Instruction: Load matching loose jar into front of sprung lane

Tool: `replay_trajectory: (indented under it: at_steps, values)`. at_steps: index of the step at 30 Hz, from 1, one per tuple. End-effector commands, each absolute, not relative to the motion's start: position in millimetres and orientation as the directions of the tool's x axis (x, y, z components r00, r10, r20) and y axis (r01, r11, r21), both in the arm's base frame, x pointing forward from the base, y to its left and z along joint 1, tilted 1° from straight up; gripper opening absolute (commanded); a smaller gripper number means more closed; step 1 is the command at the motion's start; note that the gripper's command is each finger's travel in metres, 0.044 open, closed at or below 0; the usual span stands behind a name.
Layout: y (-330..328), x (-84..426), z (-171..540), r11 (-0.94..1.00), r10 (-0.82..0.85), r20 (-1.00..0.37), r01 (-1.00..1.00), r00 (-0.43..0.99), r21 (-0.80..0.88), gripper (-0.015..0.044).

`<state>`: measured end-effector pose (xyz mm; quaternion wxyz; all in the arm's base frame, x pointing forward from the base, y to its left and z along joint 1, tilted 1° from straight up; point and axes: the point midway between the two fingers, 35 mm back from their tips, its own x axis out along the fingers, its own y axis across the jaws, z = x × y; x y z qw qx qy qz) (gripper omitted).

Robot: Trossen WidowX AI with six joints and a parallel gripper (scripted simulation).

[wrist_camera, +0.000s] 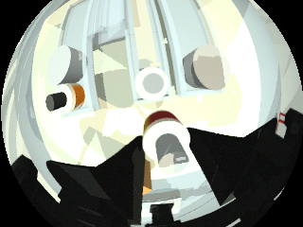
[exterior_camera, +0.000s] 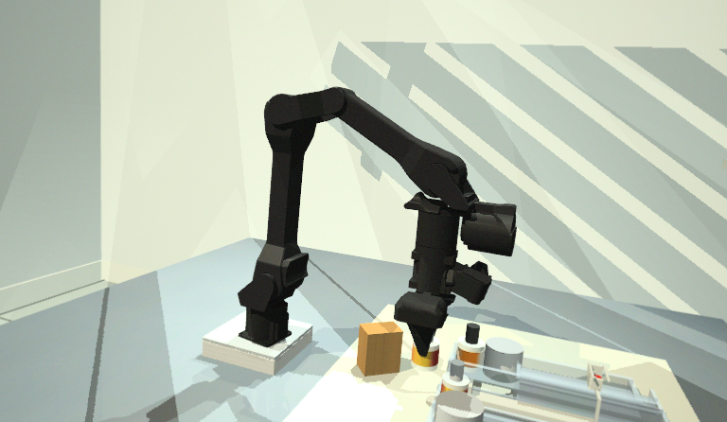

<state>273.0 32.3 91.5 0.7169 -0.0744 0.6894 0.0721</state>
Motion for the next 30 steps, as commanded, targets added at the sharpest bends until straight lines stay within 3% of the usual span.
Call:
replay_trajectory:
  at_steps: [1,30]
  values:
    - [36,276,85,0.980,0.000,-0.999,-0.199,0.036,-0.007,0.0000]
    - [37,283,65,0.980,0.000,-0.999,-0.199,0.036,-0.007,0.0000]
